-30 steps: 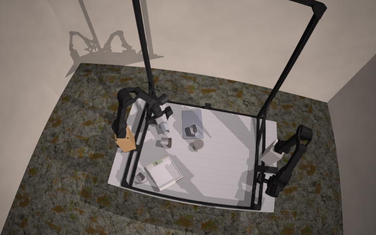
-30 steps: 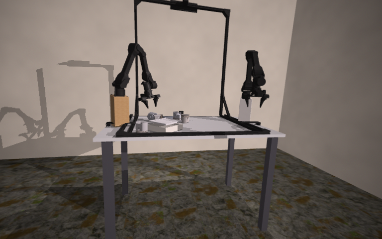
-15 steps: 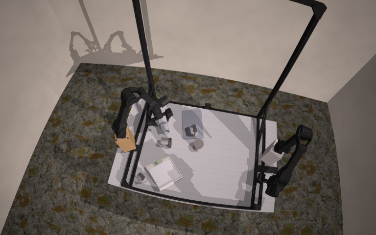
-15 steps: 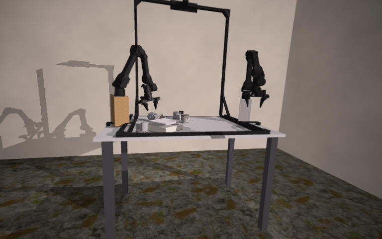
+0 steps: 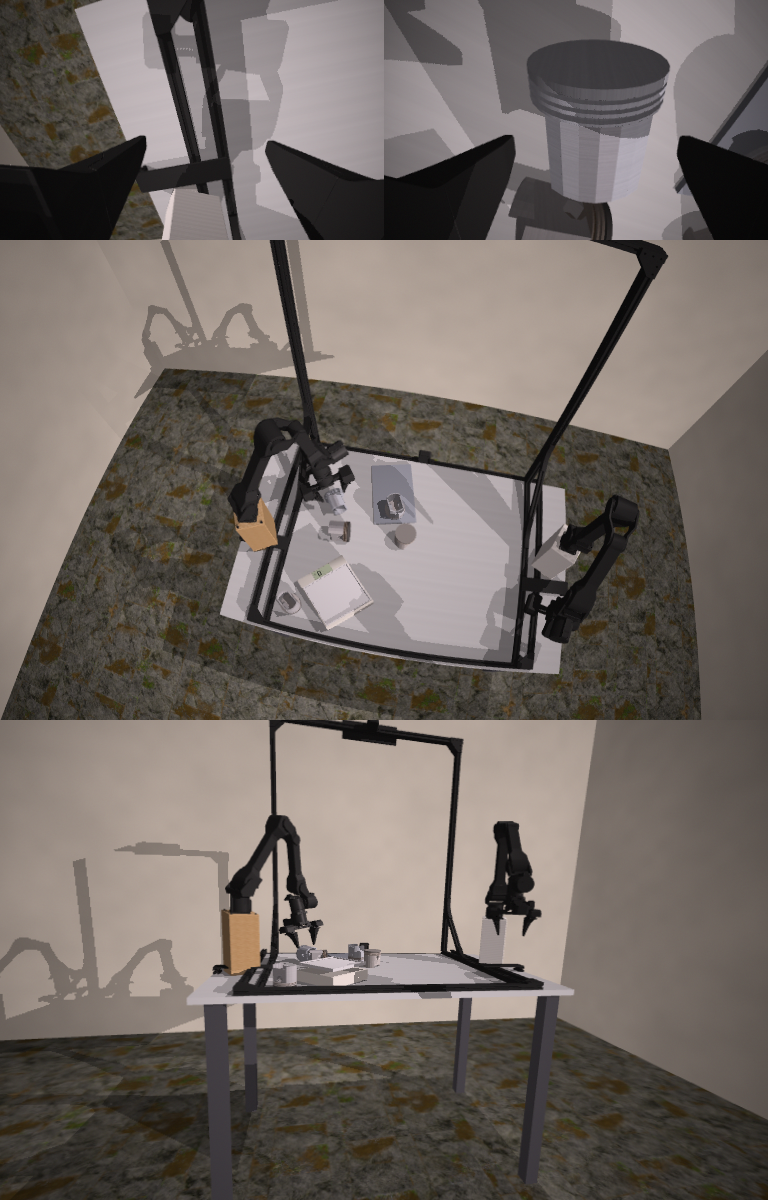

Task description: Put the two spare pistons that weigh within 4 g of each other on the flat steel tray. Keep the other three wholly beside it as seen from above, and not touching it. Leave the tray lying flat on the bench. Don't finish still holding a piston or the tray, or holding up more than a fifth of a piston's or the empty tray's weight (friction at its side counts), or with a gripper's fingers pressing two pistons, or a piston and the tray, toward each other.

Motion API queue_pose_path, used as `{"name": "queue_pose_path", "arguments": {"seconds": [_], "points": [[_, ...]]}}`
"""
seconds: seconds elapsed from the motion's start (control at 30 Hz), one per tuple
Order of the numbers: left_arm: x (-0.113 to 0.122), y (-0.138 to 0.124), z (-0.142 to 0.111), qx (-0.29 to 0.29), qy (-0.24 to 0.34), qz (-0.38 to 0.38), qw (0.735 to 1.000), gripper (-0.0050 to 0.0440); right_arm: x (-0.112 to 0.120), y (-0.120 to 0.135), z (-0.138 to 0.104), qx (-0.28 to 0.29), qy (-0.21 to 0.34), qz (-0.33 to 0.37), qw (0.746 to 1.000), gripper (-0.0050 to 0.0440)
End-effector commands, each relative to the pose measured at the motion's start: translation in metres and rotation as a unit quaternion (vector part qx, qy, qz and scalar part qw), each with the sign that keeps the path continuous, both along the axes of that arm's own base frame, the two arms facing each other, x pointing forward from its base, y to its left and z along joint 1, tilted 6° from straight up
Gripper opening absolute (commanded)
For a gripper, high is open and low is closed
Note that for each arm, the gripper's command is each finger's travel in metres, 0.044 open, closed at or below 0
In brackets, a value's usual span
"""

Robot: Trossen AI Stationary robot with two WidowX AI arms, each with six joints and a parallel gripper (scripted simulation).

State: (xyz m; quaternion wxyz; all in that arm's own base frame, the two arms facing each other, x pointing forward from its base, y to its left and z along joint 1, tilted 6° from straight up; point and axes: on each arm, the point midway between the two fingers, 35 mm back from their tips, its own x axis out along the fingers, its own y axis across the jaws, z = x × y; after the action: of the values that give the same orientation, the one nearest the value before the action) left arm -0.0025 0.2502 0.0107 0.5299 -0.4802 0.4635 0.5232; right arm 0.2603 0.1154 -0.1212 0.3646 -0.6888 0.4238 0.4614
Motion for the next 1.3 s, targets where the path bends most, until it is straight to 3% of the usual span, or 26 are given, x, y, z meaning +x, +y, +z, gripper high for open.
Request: {"name": "queue_pose_path", "arguments": {"seconds": [0.0, 0.87, 0.9, 1.27], "points": [[0.0, 0.0, 0.0, 0.0, -0.001, 0.0, 1.0, 0.044, 0.0, -0.003, -0.007, -0.003, 0.002, 0.001, 1.0, 0.0378], [0.0, 0.0, 0.0, 0.0, -0.001, 0.0, 1.0, 0.044, 0.009, -0.012, -0.042, -0.003, 0.002, 0.0, 1.0, 0.0378], [0.0, 0.0, 0.0, 0.0, -0.001, 0.0, 1.0, 0.044, 0.009, -0.012, -0.042, -0.003, 0.002, 0.0, 1.0, 0.0158], [0.0, 0.0, 0.0, 0.0, -0.001, 0.0, 1.0, 0.044, 0.009, -0.012, -0.042, -0.003, 0.002, 0.0, 1.0, 0.0158]]}}
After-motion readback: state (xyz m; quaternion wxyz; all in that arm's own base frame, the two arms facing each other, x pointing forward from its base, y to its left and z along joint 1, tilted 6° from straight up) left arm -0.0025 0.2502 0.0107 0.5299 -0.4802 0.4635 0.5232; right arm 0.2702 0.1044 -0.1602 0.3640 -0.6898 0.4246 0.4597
